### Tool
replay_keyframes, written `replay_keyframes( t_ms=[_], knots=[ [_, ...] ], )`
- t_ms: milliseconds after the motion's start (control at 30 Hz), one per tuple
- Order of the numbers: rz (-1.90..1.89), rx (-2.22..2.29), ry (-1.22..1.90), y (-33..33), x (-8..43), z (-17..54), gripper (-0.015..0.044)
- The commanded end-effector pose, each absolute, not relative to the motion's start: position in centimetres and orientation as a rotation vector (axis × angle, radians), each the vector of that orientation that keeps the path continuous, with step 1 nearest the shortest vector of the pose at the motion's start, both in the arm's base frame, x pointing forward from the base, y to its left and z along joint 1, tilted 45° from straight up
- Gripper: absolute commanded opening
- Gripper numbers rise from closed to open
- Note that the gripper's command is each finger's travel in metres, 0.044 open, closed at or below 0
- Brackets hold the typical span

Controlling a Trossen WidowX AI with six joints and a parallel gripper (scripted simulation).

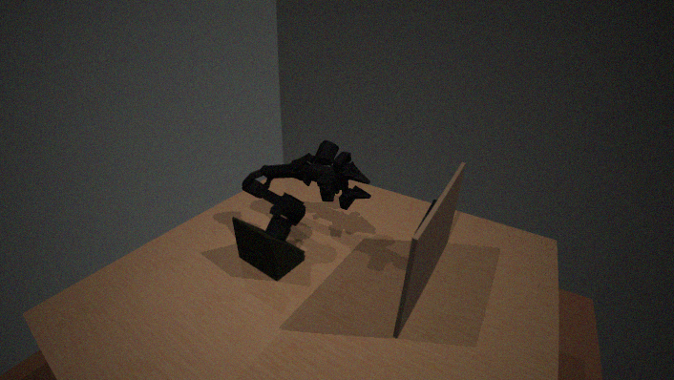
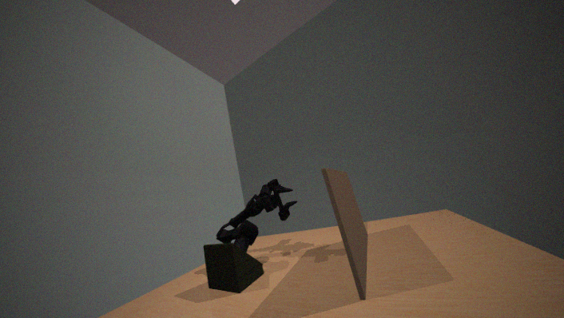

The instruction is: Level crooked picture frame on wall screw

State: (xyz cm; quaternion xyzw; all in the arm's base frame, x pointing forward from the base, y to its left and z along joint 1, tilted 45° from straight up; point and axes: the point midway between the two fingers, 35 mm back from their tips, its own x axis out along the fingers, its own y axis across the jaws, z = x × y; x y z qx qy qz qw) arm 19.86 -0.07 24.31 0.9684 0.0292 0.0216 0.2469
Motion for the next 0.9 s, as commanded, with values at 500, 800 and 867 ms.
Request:
replay_keyframes(
  t_ms=[500,800,867],
  knots=[
    [0.065,2.628,0.104,0.08,18.73,24.16,0.026],
    [0.065,2.628,0.104,0.08,18.73,24.16,0.026],
    [0.065,2.628,0.104,0.08,18.73,24.16,0.026]
  ],
)
